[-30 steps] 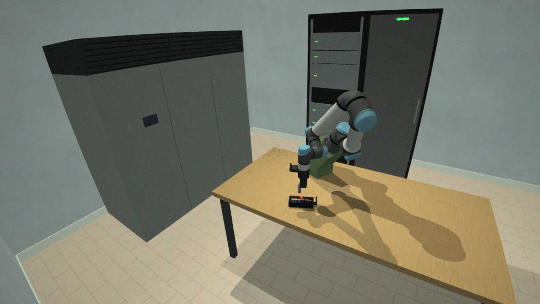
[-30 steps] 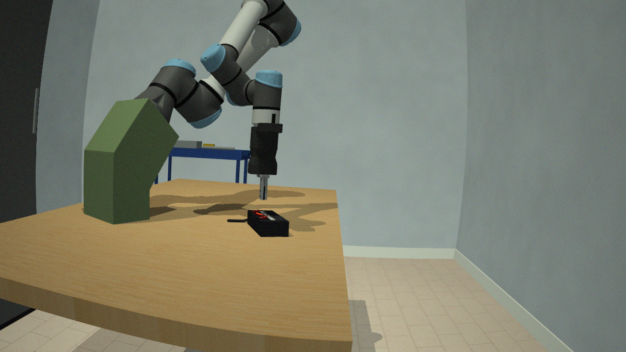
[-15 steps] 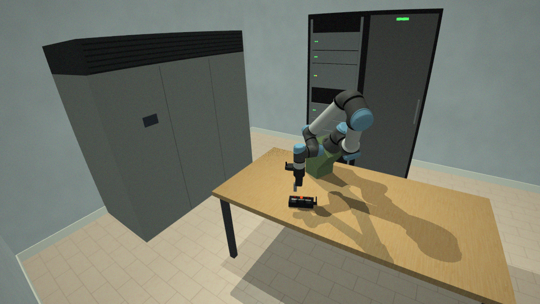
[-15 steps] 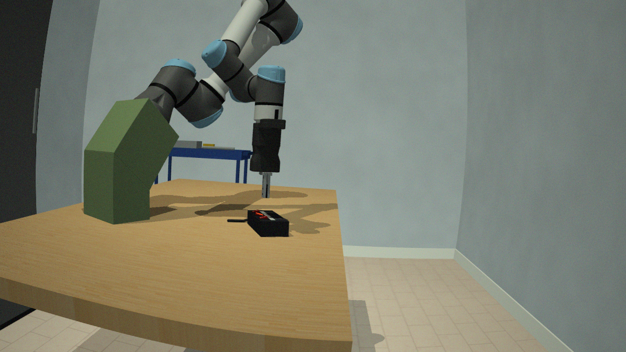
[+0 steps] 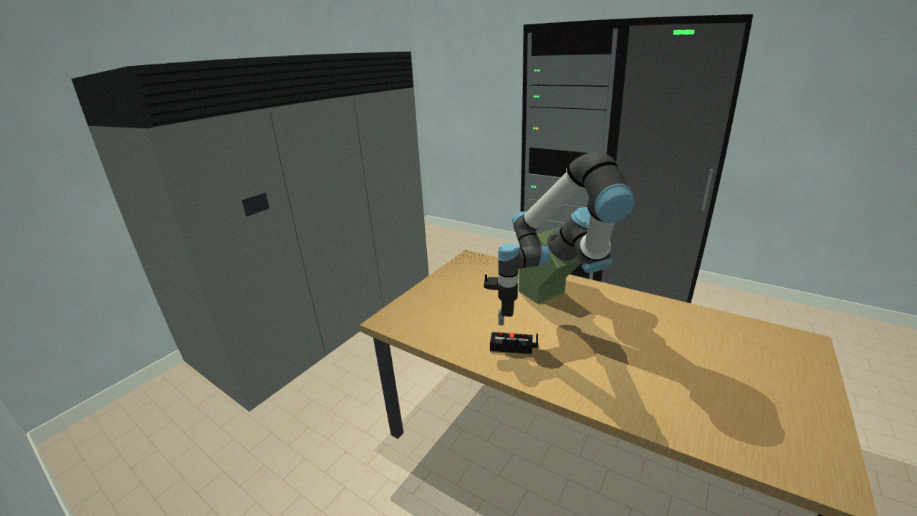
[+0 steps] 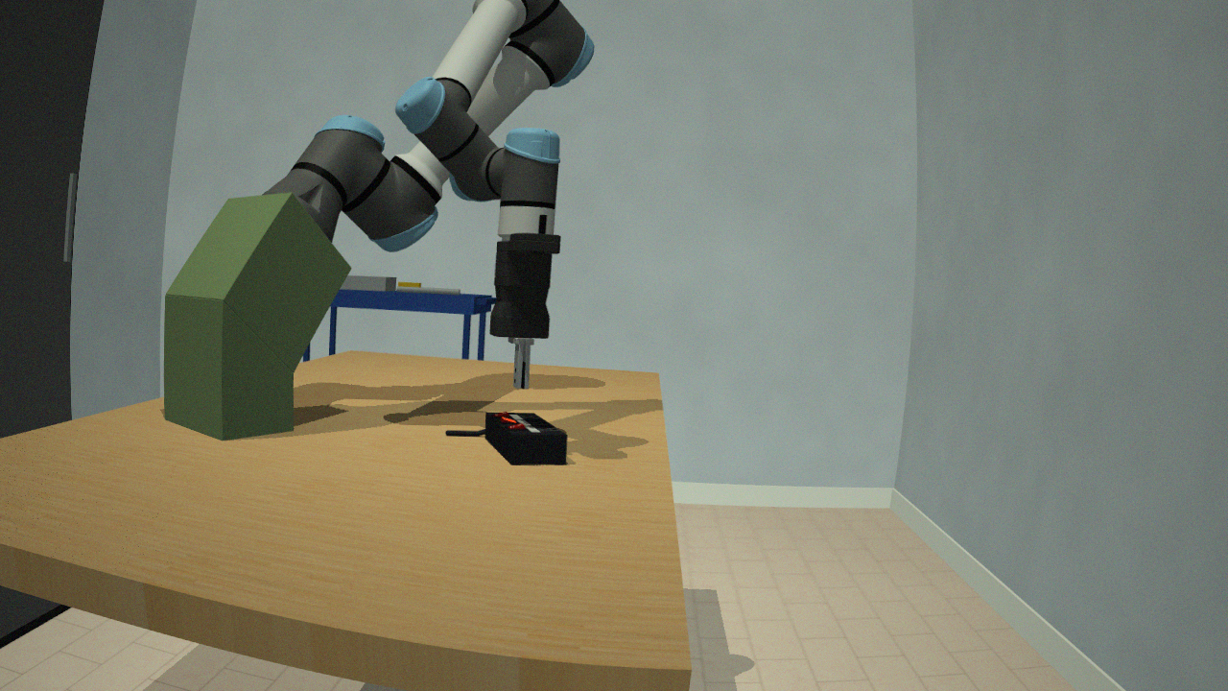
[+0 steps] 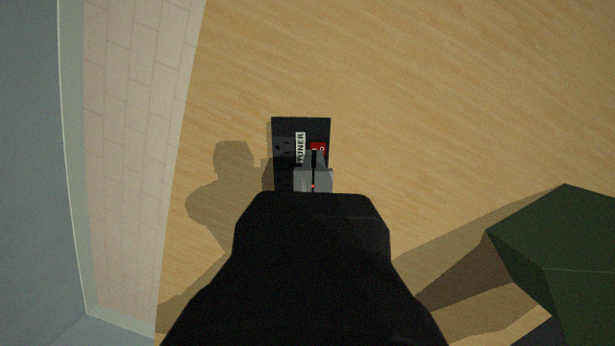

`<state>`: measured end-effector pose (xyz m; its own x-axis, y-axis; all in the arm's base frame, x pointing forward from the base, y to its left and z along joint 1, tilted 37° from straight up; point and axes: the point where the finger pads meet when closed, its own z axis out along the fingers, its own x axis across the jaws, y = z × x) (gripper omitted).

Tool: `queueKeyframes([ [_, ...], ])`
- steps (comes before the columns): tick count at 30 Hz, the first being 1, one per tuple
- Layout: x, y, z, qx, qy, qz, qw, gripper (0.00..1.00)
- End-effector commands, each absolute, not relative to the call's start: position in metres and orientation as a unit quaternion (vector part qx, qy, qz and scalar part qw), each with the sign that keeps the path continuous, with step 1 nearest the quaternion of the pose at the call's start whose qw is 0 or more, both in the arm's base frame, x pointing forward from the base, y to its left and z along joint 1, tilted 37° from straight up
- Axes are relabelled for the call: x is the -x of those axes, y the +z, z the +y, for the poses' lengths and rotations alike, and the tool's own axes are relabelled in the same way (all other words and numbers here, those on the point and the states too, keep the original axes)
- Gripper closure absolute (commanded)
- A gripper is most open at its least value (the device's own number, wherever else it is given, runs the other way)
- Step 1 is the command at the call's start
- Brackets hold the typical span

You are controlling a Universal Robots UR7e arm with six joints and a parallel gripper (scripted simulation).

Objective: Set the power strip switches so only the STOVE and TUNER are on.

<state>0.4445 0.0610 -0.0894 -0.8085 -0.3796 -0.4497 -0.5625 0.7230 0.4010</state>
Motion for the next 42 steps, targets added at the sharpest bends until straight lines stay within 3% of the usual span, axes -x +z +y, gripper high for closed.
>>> queueKeyframes([
  [1, -0.445, -0.089, 0.061, 0.258, 0.268, 0.912, 0.171, 1.00],
  [42, -0.450, -0.107, 0.073, 0.258, 0.267, 0.913, 0.170, 1.00],
])
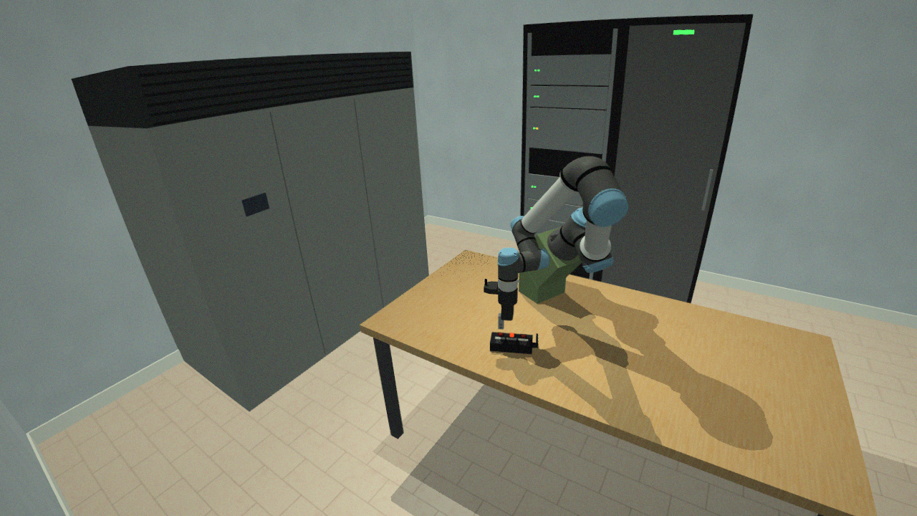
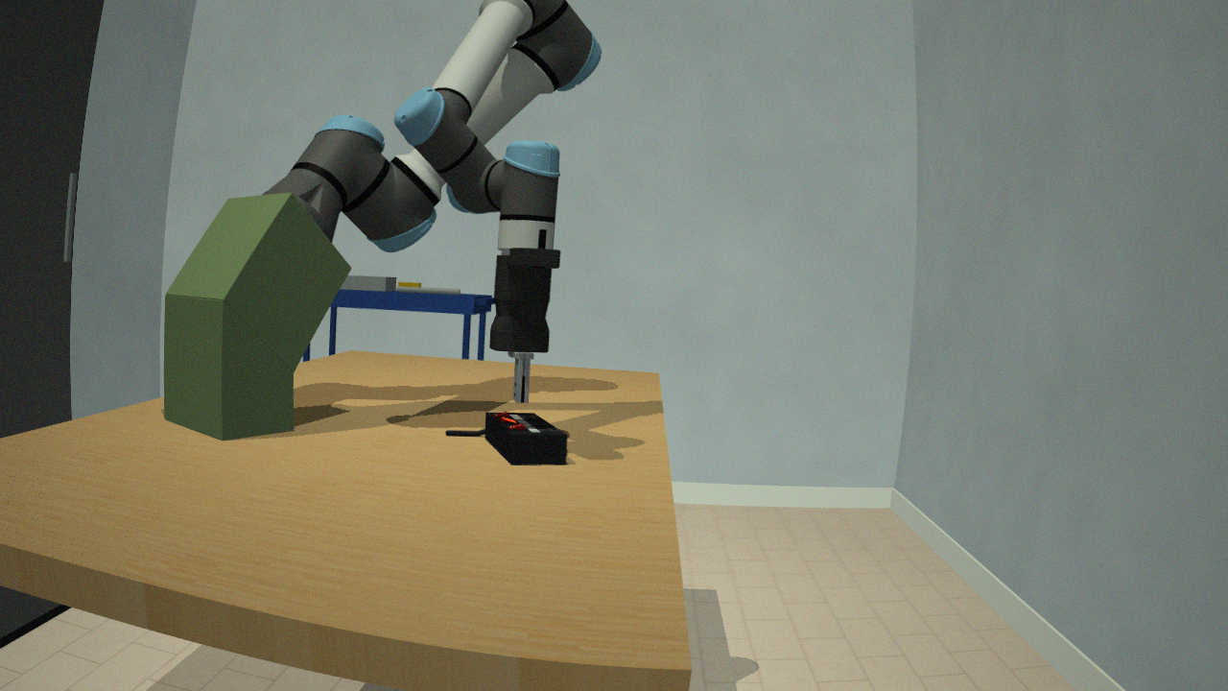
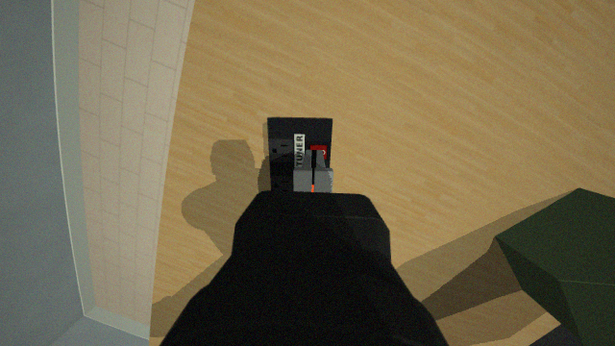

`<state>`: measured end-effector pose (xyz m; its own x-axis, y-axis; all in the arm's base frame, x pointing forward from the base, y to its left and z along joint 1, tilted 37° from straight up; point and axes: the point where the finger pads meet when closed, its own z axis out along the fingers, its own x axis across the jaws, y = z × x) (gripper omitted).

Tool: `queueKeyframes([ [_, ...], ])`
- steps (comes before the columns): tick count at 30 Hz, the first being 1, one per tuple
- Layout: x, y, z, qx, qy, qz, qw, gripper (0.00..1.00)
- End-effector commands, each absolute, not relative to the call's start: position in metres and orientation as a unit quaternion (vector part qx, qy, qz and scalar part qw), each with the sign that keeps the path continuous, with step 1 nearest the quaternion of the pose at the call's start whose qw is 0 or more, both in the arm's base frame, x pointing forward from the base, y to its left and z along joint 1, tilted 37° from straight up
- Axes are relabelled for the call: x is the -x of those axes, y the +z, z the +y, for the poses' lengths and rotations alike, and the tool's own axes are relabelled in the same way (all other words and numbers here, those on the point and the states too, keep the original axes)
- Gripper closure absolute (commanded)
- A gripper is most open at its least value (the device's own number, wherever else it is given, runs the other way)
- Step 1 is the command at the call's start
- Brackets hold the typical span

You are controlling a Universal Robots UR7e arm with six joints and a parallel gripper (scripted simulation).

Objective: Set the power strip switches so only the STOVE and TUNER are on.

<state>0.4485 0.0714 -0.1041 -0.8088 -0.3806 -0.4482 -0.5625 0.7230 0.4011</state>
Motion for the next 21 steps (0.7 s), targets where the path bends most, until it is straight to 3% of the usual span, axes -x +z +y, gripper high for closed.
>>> queueKeyframes([
  [1, -0.450, -0.108, 0.074, 0.258, 0.267, 0.913, 0.170, 1.00],
  [21, -0.454, -0.123, 0.084, 0.258, 0.267, 0.913, 0.170, 1.00],
])
